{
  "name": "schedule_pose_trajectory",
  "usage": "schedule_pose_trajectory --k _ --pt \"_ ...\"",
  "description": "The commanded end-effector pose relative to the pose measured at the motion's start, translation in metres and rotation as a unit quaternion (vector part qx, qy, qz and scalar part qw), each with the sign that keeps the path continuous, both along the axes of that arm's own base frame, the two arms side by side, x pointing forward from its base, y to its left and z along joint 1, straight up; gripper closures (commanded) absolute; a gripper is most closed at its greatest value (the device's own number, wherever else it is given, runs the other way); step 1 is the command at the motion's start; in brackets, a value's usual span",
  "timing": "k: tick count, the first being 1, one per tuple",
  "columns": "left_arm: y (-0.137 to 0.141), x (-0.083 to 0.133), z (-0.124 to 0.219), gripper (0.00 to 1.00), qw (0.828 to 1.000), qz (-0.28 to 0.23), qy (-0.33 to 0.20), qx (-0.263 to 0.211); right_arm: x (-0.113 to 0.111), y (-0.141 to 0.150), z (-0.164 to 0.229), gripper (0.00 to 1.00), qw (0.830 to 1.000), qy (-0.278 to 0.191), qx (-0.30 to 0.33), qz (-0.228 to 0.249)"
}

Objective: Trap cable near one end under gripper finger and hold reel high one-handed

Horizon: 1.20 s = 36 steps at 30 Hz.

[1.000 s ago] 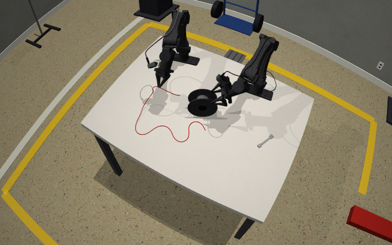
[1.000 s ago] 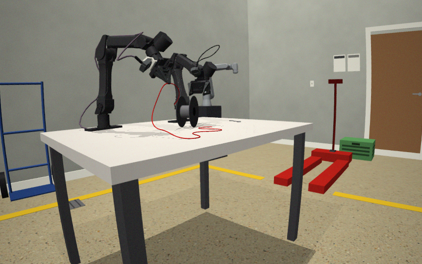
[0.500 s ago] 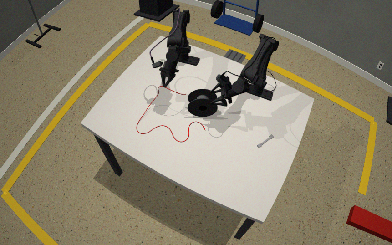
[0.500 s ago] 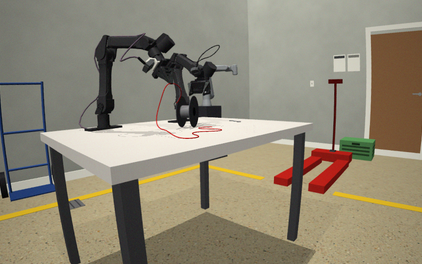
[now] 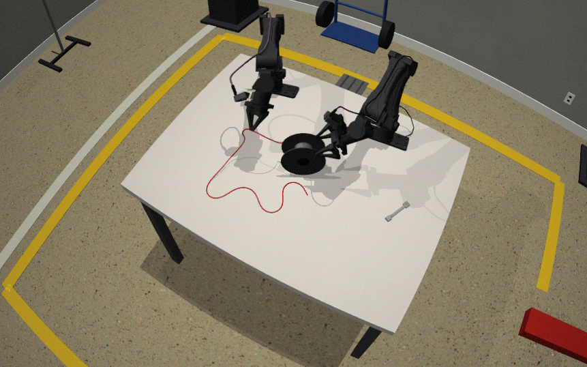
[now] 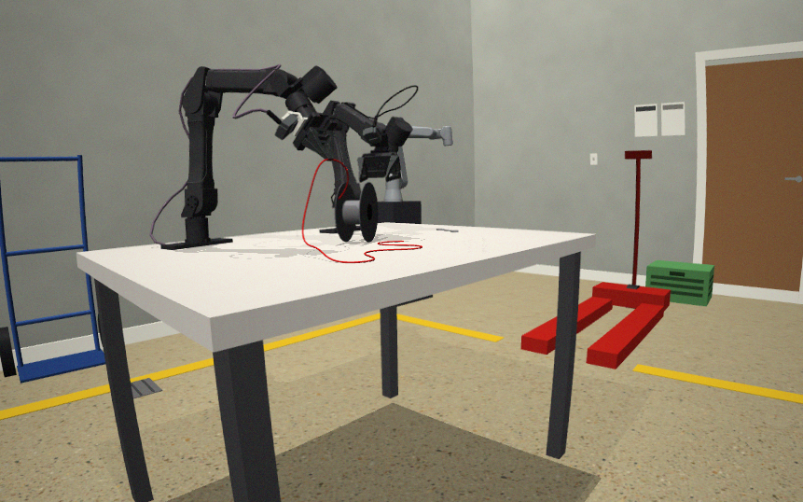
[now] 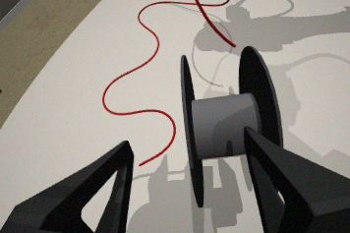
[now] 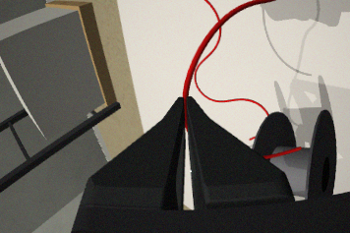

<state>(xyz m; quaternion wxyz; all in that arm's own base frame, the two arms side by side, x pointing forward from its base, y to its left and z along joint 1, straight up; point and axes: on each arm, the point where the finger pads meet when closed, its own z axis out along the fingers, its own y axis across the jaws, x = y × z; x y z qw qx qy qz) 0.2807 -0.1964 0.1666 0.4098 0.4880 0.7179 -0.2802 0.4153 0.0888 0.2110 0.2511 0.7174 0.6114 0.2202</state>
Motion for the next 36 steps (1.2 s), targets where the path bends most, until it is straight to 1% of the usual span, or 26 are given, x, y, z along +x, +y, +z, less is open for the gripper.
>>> schedule_pose_trajectory --k 1,5,8,10,12,13,15,17,20,22,29,36 --pt "-0.003 -0.002 0.012 0.25 1.0 -0.005 -0.005 -0.009 -0.009 0.003 0.016 1.0 1.0 -0.016 -0.004 -0.007" --pt "-0.002 -0.001 0.012 0.25 1.0 -0.004 -0.005 -0.009 -0.006 0.015 0.019 1.0 1.0 -0.021 -0.002 -0.007" --pt "-0.001 0.0 0.011 0.25 1.0 -0.003 -0.005 -0.008 -0.006 0.012 0.018 1.0 1.0 -0.019 -0.003 -0.011" --pt "0.0 0.0 0.011 0.25 1.0 -0.002 -0.005 -0.008 -0.006 0.02 0.016 1.0 1.0 -0.017 -0.004 -0.005" --pt "0.0 0.001 0.011 0.25 1.0 -0.002 -0.005 -0.007 -0.005 0.026 0.006 1.0 1.0 -0.005 -0.014 0.0" --pt "0.0 0.001 0.01 0.25 1.0 -0.002 -0.005 -0.007 -0.007 0.029 0.009 1.0 1.0 -0.008 -0.016 0.004" --pt "0.0 0.001 0.01 0.25 1.0 -0.002 -0.005 -0.007 -0.007 0.029 0.009 1.0 1.0 -0.008 -0.016 0.004" --pt "0.001 0.001 0.01 0.25 1.0 -0.001 -0.005 -0.007 -0.01 0.03 0.02 1.0 1.0 -0.019 -0.013 0.006" --pt "0.001 0.001 0.01 0.25 1.0 -0.002 -0.005 -0.007 -0.006 0.019 0.014 1.0 1.0 -0.008 -0.021 0.0" --pt "-0.001 0.0 0.009 0.25 1.0 -0.004 -0.005 -0.007 -0.004 0.02 0.011 1.0 1.0 -0.003 -0.021 -0.002" --pt "-0.001 -0.001 0.008 0.25 1.0 -0.005 -0.002 -0.007 -0.002 0.018 0.021 1.0 1.0 -0.009 -0.014 -0.008" --pt "-0.002 -0.002 0.007 0.25 1.0 -0.005 -0.001 -0.007 -0.004 0.023 0.028 1.0 1.0 -0.019 -0.01 -0.002"
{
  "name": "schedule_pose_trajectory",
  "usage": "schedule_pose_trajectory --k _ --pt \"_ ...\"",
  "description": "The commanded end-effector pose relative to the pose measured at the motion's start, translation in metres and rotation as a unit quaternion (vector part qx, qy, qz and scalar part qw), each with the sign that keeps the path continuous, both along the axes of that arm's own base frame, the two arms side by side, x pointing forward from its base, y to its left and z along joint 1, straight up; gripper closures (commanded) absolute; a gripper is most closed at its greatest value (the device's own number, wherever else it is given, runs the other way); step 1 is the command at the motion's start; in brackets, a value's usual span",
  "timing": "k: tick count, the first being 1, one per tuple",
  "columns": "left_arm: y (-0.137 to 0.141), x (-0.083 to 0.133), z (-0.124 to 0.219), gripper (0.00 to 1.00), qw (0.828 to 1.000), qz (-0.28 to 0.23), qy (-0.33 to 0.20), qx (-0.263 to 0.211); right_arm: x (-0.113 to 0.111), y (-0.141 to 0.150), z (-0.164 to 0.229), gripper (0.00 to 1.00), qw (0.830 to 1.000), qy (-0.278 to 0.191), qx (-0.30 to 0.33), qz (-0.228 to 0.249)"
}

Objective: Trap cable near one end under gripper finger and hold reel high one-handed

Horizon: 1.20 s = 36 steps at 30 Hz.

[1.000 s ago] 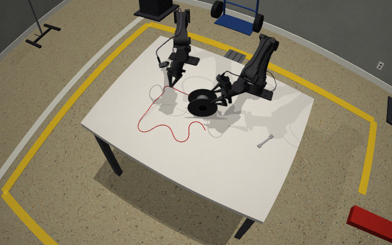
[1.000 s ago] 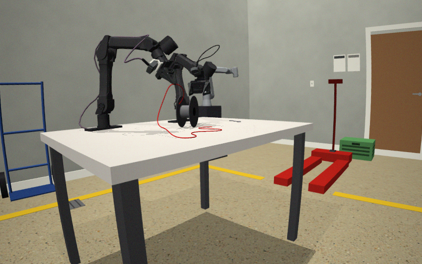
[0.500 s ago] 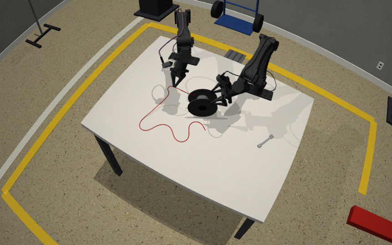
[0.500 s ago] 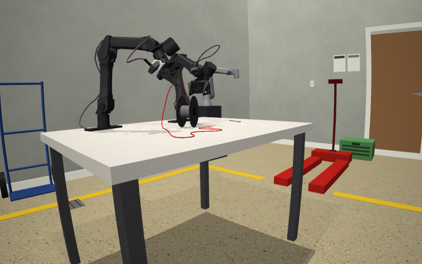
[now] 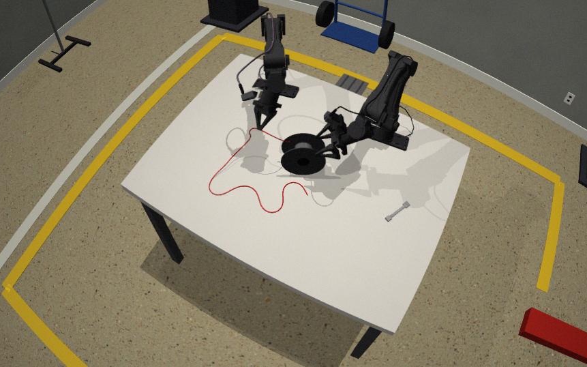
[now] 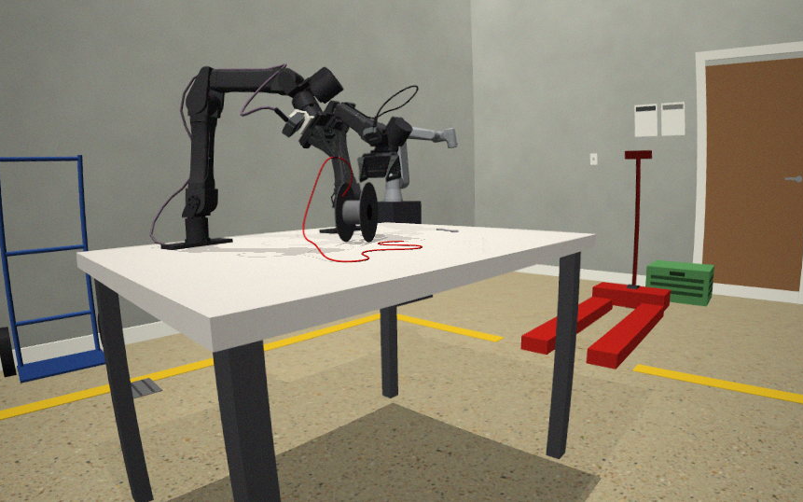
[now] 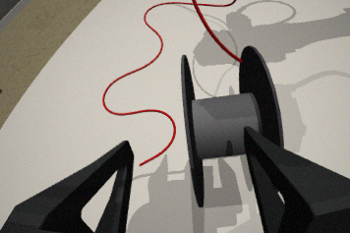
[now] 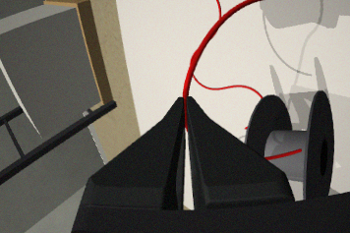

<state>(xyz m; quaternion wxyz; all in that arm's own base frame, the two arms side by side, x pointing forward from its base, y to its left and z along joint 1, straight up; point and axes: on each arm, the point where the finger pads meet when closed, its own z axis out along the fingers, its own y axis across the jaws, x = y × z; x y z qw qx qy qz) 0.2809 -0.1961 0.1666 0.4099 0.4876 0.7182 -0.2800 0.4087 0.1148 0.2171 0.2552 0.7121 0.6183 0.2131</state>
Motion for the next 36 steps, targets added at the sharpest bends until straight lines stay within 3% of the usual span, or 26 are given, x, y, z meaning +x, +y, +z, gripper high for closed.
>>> schedule_pose_trajectory --k 1,8,14,18,26,36 --pt "-0.002 -0.003 0.007 0.25 1.0 -0.006 0.0 -0.007 0.001 0.004 0.021 1.0 1.0 -0.022 -0.001 0.0" --pt "-0.003 -0.004 0.006 0.25 1.0 -0.007 0.002 -0.007 -0.006 0.025 0.014 1.0 0.999 -0.013 -0.023 0.024" --pt "-0.004 -0.005 0.005 0.25 1.0 -0.008 0.003 -0.007 -0.005 0.011 0.025 1.0 1.0 -0.024 -0.016 0.01" --pt "-0.004 -0.006 0.004 0.25 1.0 -0.008 0.004 -0.007 0.0 0.011 0.013 1.0 1.0 -0.003 -0.023 0.006" --pt "-0.001 -0.003 0.003 0.25 1.0 -0.004 0.005 -0.006 -0.005 0.013 0.034 1.0 1.0 -0.026 -0.011 0.011" --pt "0.001 -0.001 0.002 0.25 1.0 -0.002 0.005 -0.005 -0.011 0.041 0.014 1.0 0.998 -0.006 -0.04 0.041"
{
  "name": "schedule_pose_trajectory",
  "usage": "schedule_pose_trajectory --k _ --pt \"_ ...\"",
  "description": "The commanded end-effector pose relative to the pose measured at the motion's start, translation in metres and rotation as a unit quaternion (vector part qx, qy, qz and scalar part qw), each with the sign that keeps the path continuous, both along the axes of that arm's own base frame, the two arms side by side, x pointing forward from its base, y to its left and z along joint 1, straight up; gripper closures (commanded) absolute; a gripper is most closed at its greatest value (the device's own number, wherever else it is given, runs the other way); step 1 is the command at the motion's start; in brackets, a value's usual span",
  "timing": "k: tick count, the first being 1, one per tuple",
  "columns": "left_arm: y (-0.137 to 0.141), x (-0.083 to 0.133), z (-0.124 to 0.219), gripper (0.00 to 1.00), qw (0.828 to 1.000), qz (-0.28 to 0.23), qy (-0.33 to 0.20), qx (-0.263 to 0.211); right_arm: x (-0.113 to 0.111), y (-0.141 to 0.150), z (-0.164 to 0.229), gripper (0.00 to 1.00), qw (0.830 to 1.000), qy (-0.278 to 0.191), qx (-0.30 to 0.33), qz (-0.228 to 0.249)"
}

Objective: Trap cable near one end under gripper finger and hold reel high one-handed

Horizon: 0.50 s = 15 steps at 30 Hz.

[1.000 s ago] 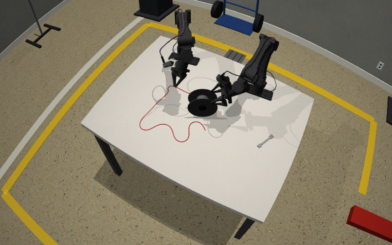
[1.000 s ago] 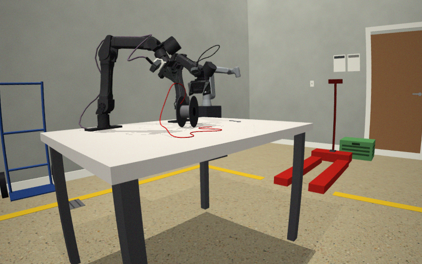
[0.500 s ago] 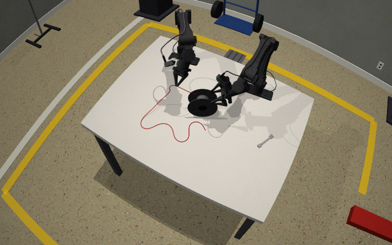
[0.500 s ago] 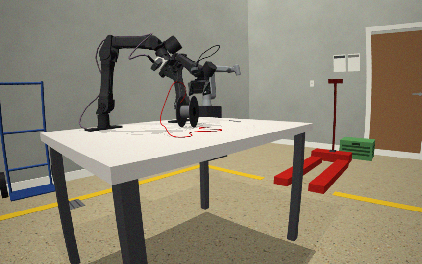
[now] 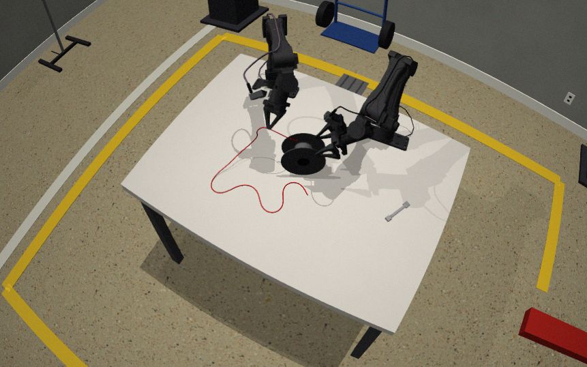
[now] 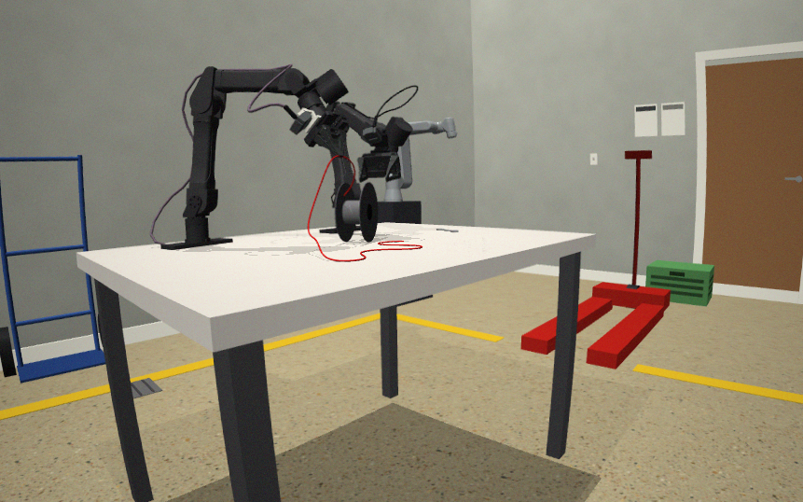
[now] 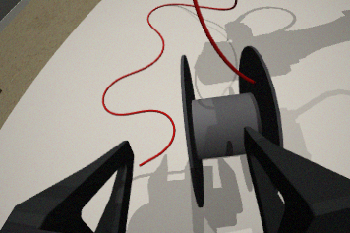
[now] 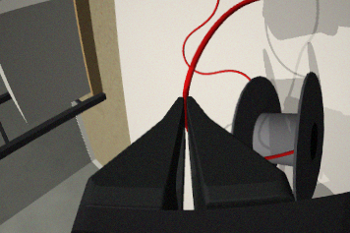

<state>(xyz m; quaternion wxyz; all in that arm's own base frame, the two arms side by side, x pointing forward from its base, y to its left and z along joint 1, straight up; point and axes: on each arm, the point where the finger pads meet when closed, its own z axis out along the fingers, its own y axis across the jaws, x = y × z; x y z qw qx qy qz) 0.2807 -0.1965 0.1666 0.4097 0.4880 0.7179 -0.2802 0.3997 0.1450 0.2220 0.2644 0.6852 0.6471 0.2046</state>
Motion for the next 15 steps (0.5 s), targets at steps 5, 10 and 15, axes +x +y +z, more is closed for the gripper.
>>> schedule_pose_trajectory --k 5,10,15 --pt "0.0 -0.002 0.001 0.25 1.0 -0.004 0.005 -0.004 -0.002 -0.004 0.024 1.0 1.0 -0.023 -0.004 -0.007" --pt "-0.001 -0.003 0.0 0.25 1.0 -0.005 0.007 -0.004 0.004 -0.004 0.017 1.0 1.0 -0.014 -0.006 -0.009" --pt "-0.001 -0.004 0.0 0.25 1.0 -0.005 0.008 -0.004 0.004 0.0 0.014 1.0 1.0 -0.01 -0.009 -0.005"
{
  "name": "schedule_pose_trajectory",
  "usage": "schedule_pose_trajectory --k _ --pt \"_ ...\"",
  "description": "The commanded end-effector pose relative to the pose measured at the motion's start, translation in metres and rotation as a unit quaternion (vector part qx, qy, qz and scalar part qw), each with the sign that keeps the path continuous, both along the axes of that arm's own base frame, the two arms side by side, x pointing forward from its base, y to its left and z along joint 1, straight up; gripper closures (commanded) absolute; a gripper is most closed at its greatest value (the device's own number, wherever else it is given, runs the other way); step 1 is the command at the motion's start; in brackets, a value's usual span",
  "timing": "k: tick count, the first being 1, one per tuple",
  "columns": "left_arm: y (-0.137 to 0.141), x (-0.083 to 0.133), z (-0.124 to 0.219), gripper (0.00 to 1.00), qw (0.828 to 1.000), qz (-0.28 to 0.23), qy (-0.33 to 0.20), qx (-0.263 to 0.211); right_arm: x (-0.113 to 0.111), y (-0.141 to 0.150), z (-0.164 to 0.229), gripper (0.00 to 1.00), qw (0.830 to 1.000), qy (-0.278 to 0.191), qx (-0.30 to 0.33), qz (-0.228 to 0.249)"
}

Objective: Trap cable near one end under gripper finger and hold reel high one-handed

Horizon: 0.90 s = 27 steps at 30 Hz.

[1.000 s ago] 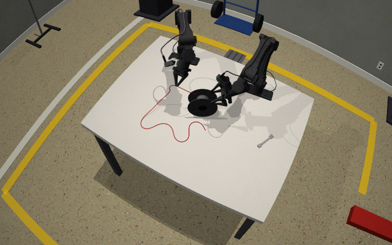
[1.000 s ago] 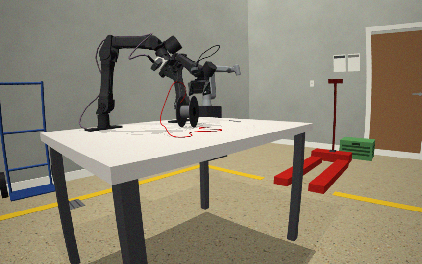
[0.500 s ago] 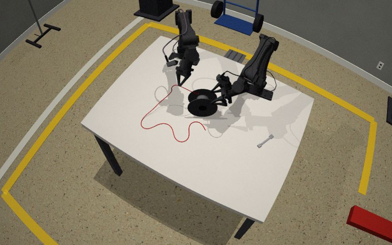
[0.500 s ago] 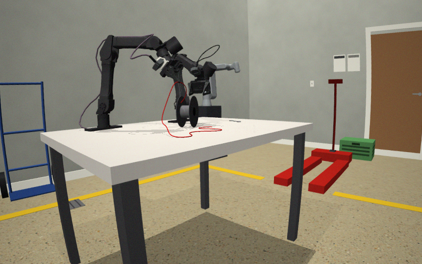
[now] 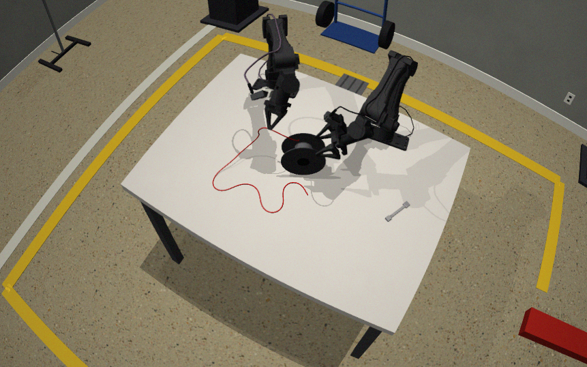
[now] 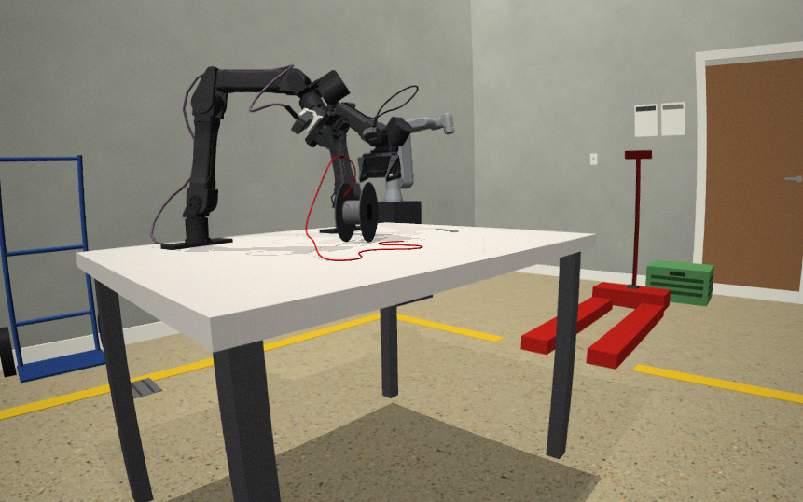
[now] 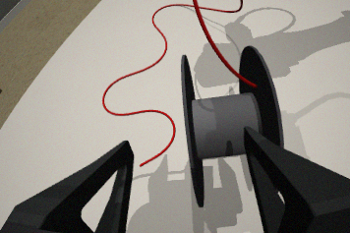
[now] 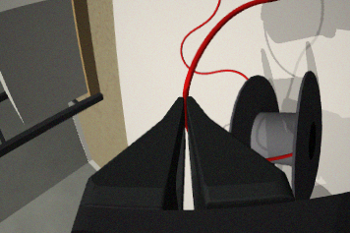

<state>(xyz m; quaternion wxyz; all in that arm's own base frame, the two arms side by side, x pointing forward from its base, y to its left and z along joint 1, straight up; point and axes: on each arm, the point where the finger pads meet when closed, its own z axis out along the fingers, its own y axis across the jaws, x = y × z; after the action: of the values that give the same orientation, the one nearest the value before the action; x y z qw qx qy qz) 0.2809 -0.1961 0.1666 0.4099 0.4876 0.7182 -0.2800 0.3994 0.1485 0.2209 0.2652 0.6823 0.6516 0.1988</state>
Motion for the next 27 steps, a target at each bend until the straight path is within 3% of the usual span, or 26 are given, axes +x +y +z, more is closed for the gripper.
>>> schedule_pose_trajectory --k 1,11,21,27 --pt "-0.002 -0.004 0.0 0.25 1.0 -0.006 0.009 -0.004 0.004 -0.003 0.019 1.0 1.0 -0.017 -0.001 -0.008" --pt "-0.004 -0.006 -0.002 0.25 1.0 -0.008 0.01 -0.005 -0.004 0.022 0.013 1.0 1.0 -0.007 -0.023 0.02" --pt "-0.001 -0.005 -0.003 0.25 1.0 -0.005 0.01 -0.005 -0.003 0.008 0.034 1.0 1.0 -0.028 -0.007 0.006" --pt "0.0 -0.004 -0.004 0.25 1.0 -0.004 0.011 -0.004 0.004 0.011 0.016 1.0 1.0 -0.01 -0.017 0.004"
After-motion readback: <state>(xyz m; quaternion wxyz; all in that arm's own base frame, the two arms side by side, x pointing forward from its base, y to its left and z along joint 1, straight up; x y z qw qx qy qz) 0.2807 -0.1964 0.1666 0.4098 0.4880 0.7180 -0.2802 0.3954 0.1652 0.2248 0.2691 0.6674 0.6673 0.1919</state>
